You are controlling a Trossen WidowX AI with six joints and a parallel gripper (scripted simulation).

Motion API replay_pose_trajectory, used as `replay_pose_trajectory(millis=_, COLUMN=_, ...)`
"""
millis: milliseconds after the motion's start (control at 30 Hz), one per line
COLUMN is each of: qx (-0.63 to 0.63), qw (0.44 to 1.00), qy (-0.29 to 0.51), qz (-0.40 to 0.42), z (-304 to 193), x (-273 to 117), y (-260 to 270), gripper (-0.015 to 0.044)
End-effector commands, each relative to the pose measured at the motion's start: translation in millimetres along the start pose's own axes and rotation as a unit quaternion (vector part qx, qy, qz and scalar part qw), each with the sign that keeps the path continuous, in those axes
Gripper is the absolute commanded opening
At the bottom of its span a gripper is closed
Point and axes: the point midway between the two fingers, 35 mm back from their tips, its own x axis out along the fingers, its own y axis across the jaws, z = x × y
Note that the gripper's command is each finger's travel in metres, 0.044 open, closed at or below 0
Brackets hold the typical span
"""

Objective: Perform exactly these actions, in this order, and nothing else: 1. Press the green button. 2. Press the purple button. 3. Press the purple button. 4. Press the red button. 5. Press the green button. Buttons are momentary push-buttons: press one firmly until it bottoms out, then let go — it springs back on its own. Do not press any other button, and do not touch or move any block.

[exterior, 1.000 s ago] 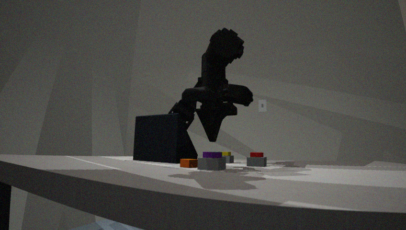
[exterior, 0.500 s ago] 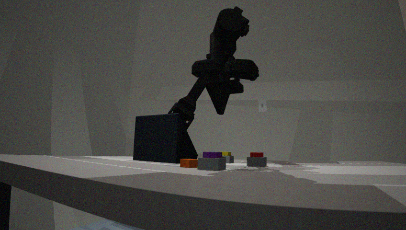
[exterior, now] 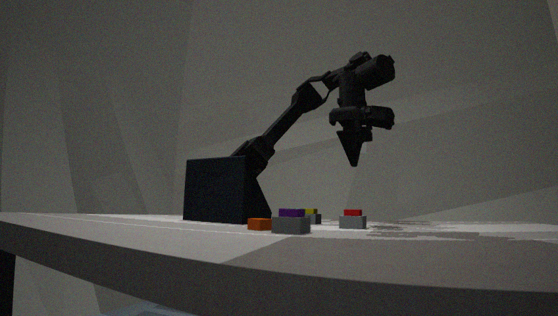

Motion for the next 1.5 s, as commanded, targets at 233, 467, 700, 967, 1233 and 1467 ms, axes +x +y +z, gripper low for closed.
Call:
replay_pose_trajectory(millis=233, qx=0.009, qw=1.000, qy=0.003, qz=0.007, z=-3.4, x=64.2, y=6.1, gripper=0.0020)
replay_pose_trajectory(millis=467, qx=0.009, qw=1.000, qy=0.003, qz=0.007, z=-3.2, x=69.9, y=6.0, gripper=0.0020)
replay_pose_trajectory(millis=700, qx=0.009, qw=1.000, qy=0.003, qz=0.007, z=-3.1, x=81.3, y=6.2, gripper=0.0020)
replay_pose_trajectory(millis=967, qx=0.009, qw=1.000, qy=0.003, qz=0.008, z=-3.5, x=94.1, y=6.7, gripper=0.0020)
replay_pose_trajectory(millis=1233, qx=0.009, qw=1.000, qy=0.003, qz=0.008, z=-3.7, x=98.0, y=6.9, gripper=0.0020)
replay_pose_trajectory(millis=1467, qx=0.009, qw=1.000, qy=0.003, qz=0.008, z=-3.7, x=98.0, y=6.9, gripper=0.0020)
